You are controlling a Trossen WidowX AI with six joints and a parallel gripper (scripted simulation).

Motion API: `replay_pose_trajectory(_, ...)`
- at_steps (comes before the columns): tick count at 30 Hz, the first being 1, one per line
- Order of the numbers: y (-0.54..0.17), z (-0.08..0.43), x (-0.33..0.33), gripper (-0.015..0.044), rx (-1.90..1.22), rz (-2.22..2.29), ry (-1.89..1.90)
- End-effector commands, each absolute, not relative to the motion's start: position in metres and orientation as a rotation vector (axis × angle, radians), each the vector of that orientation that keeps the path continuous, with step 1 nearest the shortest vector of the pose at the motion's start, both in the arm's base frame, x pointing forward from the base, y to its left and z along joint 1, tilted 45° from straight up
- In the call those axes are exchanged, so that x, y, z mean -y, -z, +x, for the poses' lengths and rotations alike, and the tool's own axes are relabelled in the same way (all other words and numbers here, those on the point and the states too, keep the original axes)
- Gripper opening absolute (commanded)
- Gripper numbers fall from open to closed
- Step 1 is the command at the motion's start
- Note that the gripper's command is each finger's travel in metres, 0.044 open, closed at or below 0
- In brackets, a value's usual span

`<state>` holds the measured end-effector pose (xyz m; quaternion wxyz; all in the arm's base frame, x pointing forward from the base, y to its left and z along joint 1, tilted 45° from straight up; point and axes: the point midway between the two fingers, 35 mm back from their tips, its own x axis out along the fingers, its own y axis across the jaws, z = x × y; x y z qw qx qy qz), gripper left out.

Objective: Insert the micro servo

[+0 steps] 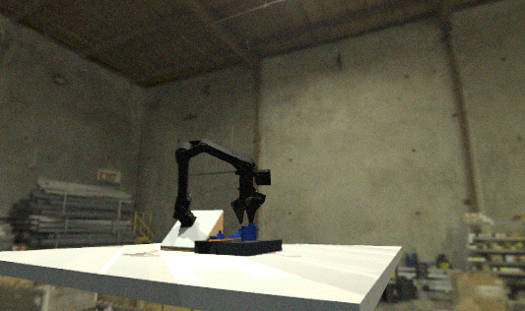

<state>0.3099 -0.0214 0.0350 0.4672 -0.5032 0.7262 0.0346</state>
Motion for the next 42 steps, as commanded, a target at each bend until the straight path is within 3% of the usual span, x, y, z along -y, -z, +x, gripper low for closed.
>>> replay_pose_trajectory(1,-0.031,0.309,0.027,0.0440,-1.787,-1.239,-0.086)
replay_pose_trajectory(11,-0.021,0.308,0.036,0.0440,-1.787,-1.240,-0.085)
replay_pose_trajectory(23,-0.021,0.308,0.036,0.0125,-1.787,-1.240,-0.085)
replay_pose_trajectory(29,-0.021,0.308,0.036,0.0085,-1.787,-1.240,-0.085)
replay_pose_trajectory(32,-0.025,0.308,0.032,0.0006,-1.787,-1.239,-0.085)
replay_pose_trajectory(42,-0.044,0.303,0.016,0.0000,-1.788,-1.239,-0.087)
